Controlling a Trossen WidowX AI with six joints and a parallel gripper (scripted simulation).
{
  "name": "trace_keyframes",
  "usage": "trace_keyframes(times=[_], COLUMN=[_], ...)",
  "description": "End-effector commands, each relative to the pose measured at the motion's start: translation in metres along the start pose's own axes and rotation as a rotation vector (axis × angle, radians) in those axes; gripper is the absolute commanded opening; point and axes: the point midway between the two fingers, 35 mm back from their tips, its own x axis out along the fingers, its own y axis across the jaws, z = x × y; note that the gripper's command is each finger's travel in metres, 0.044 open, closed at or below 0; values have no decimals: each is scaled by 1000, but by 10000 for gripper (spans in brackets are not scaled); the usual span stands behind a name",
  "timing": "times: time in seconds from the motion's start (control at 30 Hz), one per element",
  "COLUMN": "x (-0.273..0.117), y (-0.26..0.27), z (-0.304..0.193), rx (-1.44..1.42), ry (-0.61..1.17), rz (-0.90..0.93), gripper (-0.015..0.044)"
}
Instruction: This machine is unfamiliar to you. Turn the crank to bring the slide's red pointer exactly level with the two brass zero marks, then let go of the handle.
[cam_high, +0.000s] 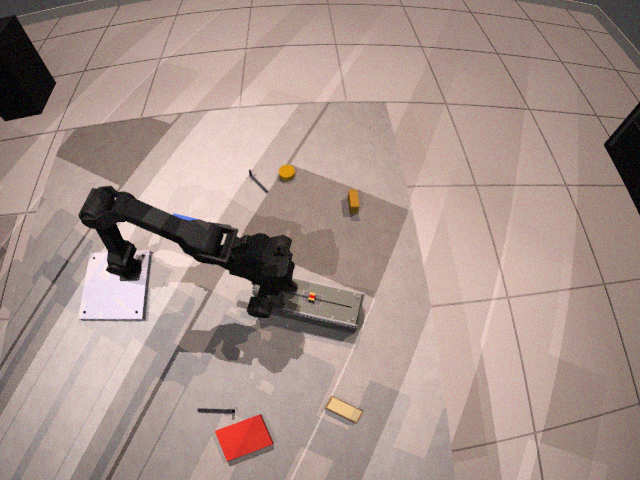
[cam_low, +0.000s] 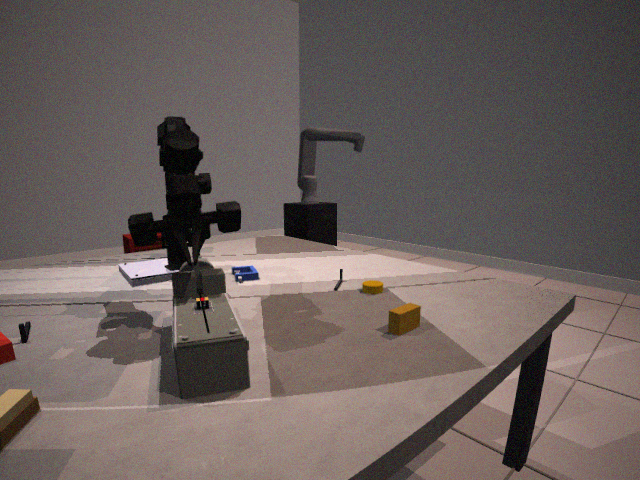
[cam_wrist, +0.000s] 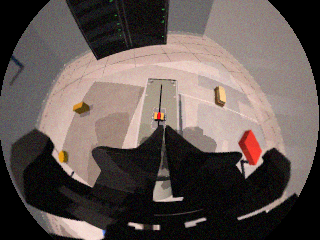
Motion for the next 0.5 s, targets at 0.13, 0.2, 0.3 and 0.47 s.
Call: trace_keyframes(times=[0.13,0.2,0.3,0.47], x=[0,0,0,0], y=[0,0,0,0], z=[0,0,0,0], rx=[0,0,0,0], ry=[0,0,0,0], rz=[0,0,0,0], gripper=[184,236,315,440])
